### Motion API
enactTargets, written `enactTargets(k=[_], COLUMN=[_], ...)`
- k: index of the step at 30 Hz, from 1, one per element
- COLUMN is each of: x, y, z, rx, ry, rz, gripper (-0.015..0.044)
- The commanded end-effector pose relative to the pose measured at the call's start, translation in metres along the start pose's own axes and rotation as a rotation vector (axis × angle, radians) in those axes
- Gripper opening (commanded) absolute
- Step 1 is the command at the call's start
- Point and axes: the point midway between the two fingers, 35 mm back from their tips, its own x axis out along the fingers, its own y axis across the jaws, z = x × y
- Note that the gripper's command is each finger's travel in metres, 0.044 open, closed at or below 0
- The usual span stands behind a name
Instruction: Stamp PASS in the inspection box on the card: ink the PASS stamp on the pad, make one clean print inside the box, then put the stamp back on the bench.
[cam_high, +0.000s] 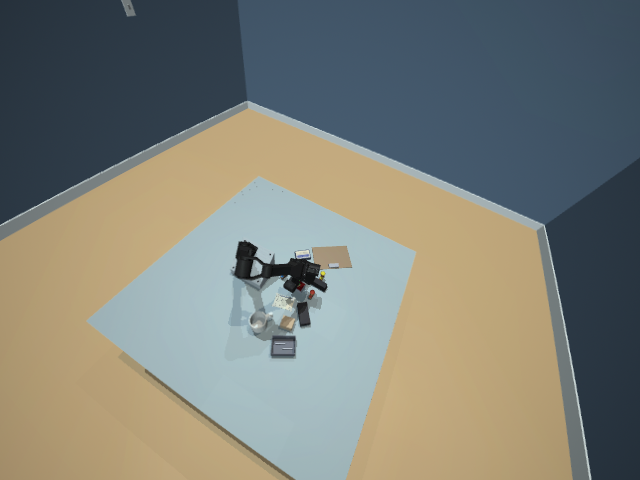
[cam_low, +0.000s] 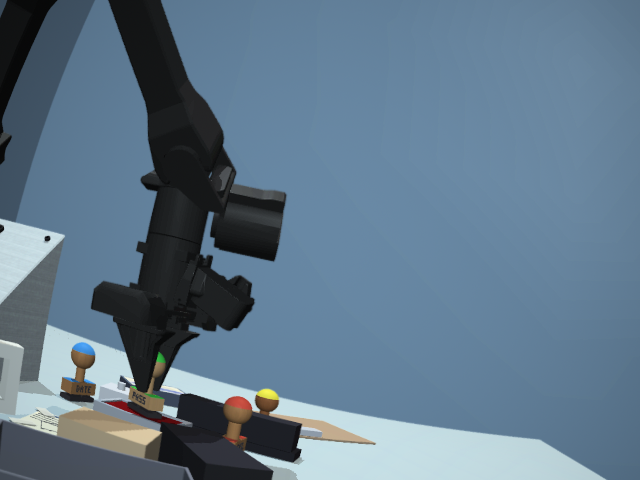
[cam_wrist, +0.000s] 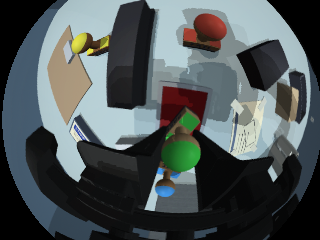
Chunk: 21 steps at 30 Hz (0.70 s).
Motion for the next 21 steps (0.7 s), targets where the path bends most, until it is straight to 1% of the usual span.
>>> enactTargets(k=[1, 21], x=[0.0014, 0.0035], y=[-0.0007, -0.0008], z=[-0.0003, -0.0004], rx=[-0.004, -0.004], ry=[-0.001, -0.001], rz=[-0.005, -0.006], gripper=[0.0, 0.0])
